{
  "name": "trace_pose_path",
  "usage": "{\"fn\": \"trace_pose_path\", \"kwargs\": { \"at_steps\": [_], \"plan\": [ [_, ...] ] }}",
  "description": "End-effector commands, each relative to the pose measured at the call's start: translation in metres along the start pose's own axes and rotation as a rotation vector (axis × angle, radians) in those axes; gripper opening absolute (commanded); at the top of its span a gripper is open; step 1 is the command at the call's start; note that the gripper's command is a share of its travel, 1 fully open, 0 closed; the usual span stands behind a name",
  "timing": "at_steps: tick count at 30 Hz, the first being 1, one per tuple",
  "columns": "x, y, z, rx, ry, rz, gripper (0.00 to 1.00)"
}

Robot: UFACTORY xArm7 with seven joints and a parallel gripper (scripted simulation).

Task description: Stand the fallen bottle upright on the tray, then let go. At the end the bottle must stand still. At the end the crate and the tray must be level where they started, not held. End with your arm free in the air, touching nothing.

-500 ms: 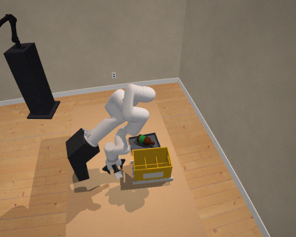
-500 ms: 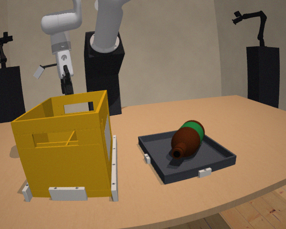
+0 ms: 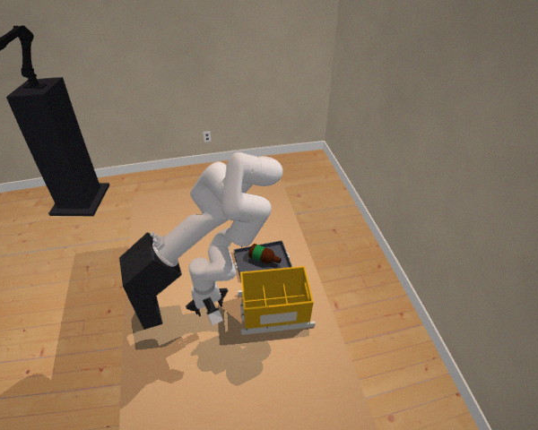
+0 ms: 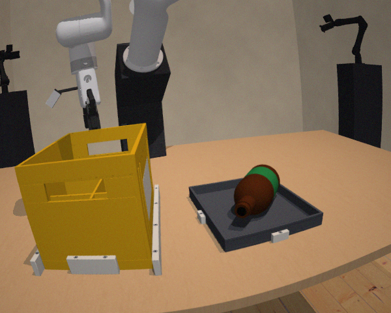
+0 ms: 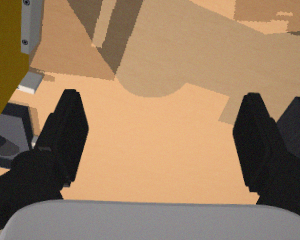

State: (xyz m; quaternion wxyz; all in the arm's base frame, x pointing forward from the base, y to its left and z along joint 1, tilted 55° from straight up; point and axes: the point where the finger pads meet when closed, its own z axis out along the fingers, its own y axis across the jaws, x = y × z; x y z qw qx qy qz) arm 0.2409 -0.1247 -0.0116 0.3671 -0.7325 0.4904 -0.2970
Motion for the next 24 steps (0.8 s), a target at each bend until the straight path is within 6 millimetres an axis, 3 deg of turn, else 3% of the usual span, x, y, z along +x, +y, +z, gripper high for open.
{"fn": "trace_pose_path", "kwargs": {
  "at_steps": [1,24],
  "plan": [
    [0.0005,0.0006,-0.0004,-0.001,0.001,0.001,1.0],
    [0.0098,0.0081,-0.0044,-0.027,0.014,0.02,1.0]
  ]
}}
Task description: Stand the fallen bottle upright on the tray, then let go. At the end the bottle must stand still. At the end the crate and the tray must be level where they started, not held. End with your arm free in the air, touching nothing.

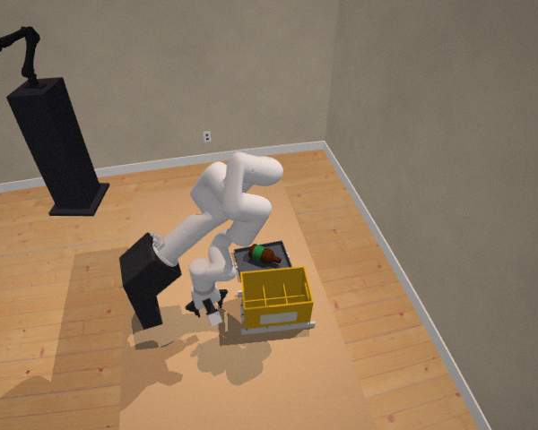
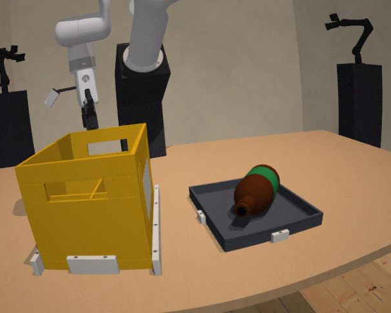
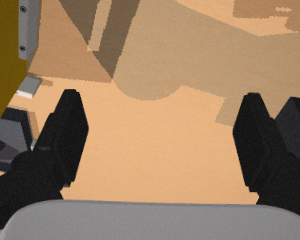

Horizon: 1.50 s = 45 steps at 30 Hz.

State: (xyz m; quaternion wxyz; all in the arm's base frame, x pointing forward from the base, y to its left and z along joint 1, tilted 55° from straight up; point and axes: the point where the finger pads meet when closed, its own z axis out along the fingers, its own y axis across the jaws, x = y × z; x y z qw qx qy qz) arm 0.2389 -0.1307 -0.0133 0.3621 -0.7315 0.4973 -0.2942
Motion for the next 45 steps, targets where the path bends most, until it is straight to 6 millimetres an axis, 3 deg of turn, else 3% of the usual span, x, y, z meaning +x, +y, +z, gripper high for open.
{"fn": "trace_pose_path", "kwargs": {
  "at_steps": [1,12,27,29,36,43,45],
  "plan": [
    [0.006,0.005,-0.003,-0.017,0.01,0.013,1.0],
    [0.025,0.02,-0.012,-0.068,0.038,0.052,1.0],
    [0.086,0.062,-0.049,-0.22,0.149,0.181,1.0],
    [0.086,0.062,-0.049,-0.22,0.149,0.181,1.0],
    [0.127,0.086,-0.083,-0.314,0.246,0.271,1.0],
    [0.175,0.108,-0.131,-0.412,0.383,0.379,1.0],
    [0.176,0.109,-0.132,-0.413,0.384,0.38,1.0]
  ]
}}
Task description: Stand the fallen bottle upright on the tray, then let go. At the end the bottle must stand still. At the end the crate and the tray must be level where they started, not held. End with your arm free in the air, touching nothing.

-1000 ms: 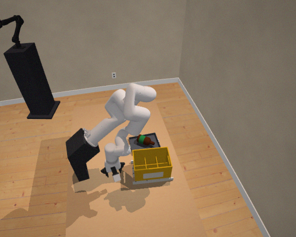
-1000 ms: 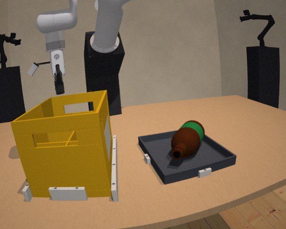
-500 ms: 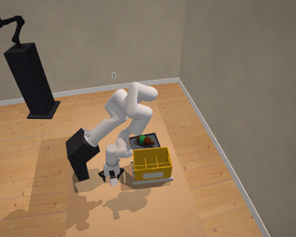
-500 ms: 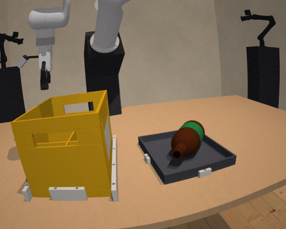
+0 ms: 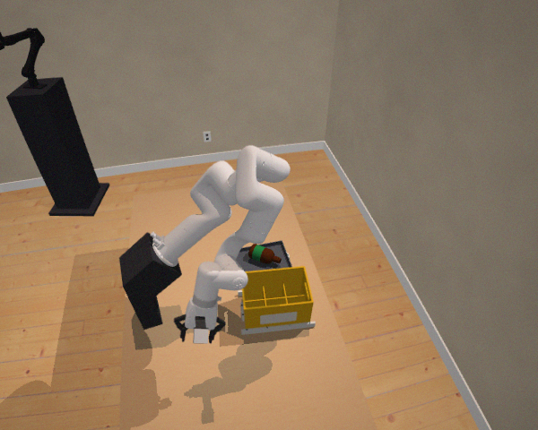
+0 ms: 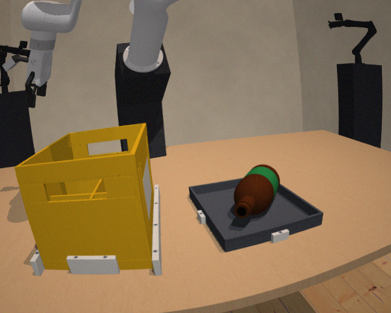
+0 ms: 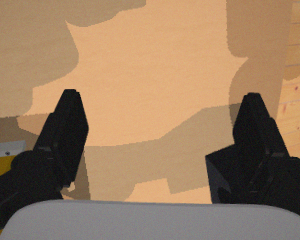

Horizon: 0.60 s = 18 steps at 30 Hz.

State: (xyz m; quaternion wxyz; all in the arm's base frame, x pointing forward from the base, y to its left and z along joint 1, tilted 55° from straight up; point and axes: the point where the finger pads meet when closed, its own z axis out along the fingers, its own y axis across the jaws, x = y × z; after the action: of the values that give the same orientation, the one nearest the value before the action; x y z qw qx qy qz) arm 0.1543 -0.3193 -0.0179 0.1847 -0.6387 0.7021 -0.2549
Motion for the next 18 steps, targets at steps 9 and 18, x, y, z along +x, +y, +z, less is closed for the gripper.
{"fn": "trace_pose_path", "kwargs": {
  "at_steps": [9,18],
  "plan": [
    [0.111,0.026,-0.047,-0.141,0.233,0.204,1.0],
    [0.145,0.03,-0.071,-0.169,0.324,0.273,1.0]
  ]
}}
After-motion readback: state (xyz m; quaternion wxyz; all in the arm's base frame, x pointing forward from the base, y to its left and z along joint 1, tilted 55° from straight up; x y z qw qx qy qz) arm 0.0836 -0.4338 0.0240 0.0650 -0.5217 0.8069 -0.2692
